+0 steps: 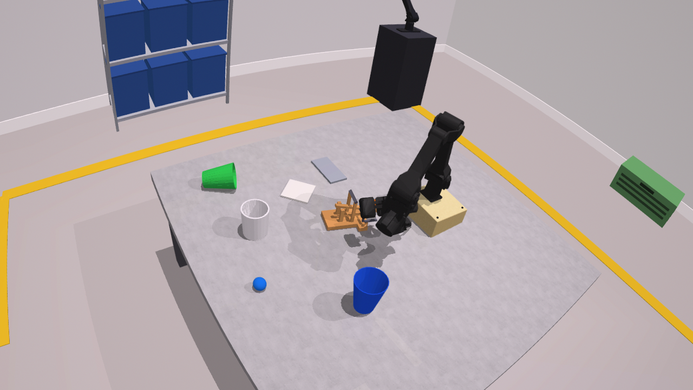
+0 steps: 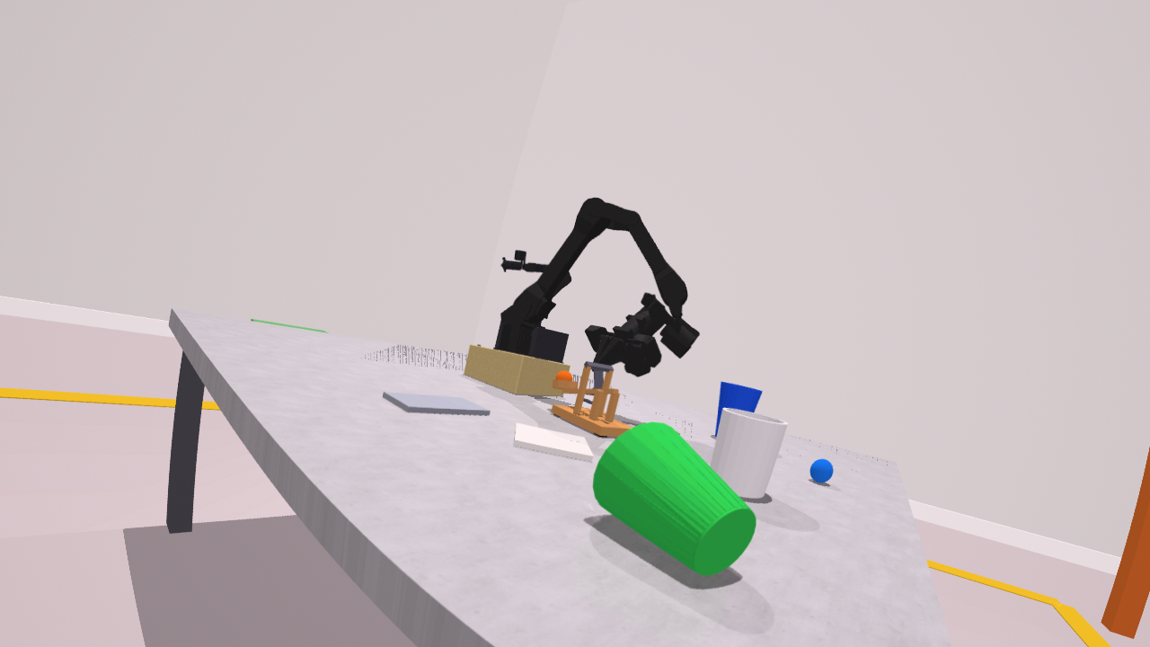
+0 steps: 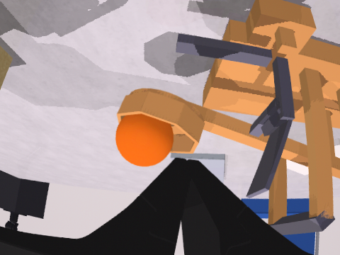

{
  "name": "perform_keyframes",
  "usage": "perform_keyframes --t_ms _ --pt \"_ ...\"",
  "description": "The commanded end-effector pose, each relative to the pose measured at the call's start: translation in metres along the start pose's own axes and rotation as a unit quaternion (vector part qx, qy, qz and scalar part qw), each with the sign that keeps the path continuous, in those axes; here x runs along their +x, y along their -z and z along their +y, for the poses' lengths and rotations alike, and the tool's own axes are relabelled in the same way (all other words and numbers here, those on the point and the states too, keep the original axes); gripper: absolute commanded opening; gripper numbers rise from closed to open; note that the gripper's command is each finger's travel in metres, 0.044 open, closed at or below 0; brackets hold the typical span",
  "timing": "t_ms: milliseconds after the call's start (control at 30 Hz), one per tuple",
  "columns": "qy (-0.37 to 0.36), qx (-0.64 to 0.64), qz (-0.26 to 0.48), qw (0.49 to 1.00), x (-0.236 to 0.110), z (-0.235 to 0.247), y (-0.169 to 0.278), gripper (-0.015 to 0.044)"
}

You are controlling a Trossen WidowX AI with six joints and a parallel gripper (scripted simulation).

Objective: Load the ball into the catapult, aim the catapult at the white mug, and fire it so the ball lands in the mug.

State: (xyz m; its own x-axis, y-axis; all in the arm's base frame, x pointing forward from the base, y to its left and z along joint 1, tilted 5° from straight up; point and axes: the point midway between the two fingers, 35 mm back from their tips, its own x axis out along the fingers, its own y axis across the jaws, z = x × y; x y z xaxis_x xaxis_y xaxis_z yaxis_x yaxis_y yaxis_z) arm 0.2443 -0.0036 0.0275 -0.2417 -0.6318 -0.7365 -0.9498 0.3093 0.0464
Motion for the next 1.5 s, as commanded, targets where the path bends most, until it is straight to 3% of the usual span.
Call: perform_keyframes --t_ms 0,1233,1367,1467 --pt "-0.005 -0.002 0.004 1.0 0.008 0.002 -0.006 0.0" --pt "-0.006 -0.003 0.004 1.0 0.061 0.009 -0.052 0.0" --pt "-0.005 -0.003 0.004 1.0 0.058 0.009 -0.052 0.0" --pt "-0.002 -0.001 0.001 1.0 0.019 0.001 -0.044 0.0"
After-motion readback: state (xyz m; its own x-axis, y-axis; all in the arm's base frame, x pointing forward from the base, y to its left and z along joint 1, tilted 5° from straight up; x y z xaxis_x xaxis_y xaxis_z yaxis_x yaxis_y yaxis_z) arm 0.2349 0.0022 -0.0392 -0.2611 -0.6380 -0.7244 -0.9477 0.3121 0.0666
